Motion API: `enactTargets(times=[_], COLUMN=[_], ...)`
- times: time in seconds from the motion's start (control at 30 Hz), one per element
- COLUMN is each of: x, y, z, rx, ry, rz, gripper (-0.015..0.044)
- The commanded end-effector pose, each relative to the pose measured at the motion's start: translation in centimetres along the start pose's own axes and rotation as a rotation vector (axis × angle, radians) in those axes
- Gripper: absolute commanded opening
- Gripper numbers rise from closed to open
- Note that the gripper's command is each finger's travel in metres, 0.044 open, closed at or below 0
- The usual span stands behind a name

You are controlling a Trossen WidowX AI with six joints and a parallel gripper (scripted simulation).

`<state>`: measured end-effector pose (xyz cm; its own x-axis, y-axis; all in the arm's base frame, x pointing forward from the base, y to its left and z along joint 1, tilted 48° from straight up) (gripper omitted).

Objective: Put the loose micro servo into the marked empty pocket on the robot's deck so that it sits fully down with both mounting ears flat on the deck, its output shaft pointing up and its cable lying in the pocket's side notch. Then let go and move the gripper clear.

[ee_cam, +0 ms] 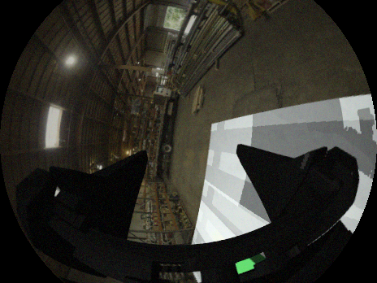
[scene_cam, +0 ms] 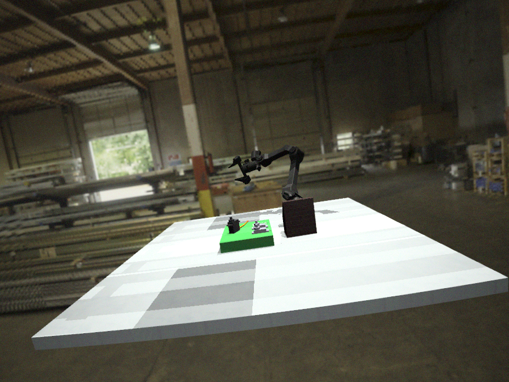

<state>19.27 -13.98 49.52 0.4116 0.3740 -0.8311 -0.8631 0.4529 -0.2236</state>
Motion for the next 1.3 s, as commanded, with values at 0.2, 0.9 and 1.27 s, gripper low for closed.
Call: enactTargets(times=[0.2,0.9,1.27], x=[4.1,14.2,19.7], y=[-2.6,-5.9,-6.2], z=[-0.7,-0.7,-0.2], rx=[0.075,0.187,0.222], ry=[0.037,0.230,0.402], rz=[0.161,0.551,0.770], gripper=[0.0440,0.0440,0.0440])
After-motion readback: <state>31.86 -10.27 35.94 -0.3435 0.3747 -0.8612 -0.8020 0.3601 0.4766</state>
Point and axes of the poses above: the point midway between the two fingers, 35 mm back from their tips, its own y axis back along the fingers, its own z axis across the jaws, x = y × z, the point moved 10 cm from there along y, back along the fingers, and after that the axes turned 1 degree about -y, right-handed, at the moved point
